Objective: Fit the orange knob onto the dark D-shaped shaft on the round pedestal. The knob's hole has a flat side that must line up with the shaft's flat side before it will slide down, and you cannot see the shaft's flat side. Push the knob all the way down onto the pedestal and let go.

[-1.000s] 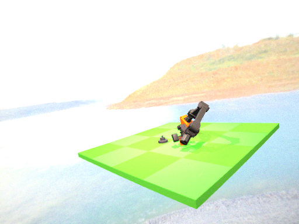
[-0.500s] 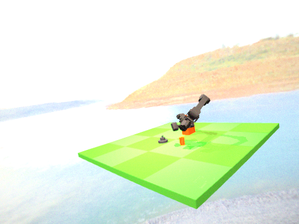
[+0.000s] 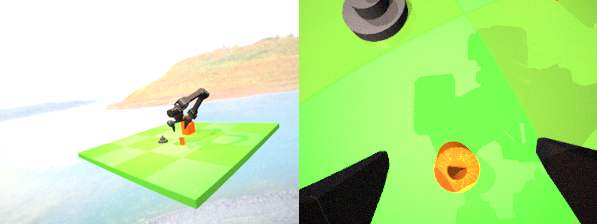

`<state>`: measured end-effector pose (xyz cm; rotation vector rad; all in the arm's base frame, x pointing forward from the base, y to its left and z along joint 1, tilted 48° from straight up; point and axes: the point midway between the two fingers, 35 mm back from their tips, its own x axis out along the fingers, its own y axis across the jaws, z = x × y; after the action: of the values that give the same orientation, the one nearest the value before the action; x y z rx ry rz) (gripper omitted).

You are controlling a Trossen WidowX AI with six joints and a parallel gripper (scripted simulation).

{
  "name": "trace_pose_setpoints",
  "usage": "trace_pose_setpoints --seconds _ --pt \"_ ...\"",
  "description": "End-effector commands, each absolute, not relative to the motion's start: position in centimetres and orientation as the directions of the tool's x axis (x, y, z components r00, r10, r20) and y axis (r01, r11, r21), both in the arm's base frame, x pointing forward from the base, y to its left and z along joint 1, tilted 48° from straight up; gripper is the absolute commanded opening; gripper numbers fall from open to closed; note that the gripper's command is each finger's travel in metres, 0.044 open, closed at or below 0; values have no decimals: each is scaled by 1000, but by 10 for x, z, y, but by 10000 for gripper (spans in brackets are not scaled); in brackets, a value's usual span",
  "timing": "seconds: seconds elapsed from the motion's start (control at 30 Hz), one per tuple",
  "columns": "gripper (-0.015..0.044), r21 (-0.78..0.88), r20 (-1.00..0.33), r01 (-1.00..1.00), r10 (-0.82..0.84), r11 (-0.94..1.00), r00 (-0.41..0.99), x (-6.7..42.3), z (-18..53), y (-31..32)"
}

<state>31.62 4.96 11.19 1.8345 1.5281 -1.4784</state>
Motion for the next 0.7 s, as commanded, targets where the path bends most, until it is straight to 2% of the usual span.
trace_pose_setpoints --seconds 0.0,0.4,0.53,0.67 --pt "440 -292 -672 884 736 -366 83 320 130 41" --pt "440 -281 -672 891 736 -357 83 320 130 41" --pt "440 -50 -673 986 735 -157 83 320 130 41" --pt "440 234 -673 967 735 105 83 320 130 41"
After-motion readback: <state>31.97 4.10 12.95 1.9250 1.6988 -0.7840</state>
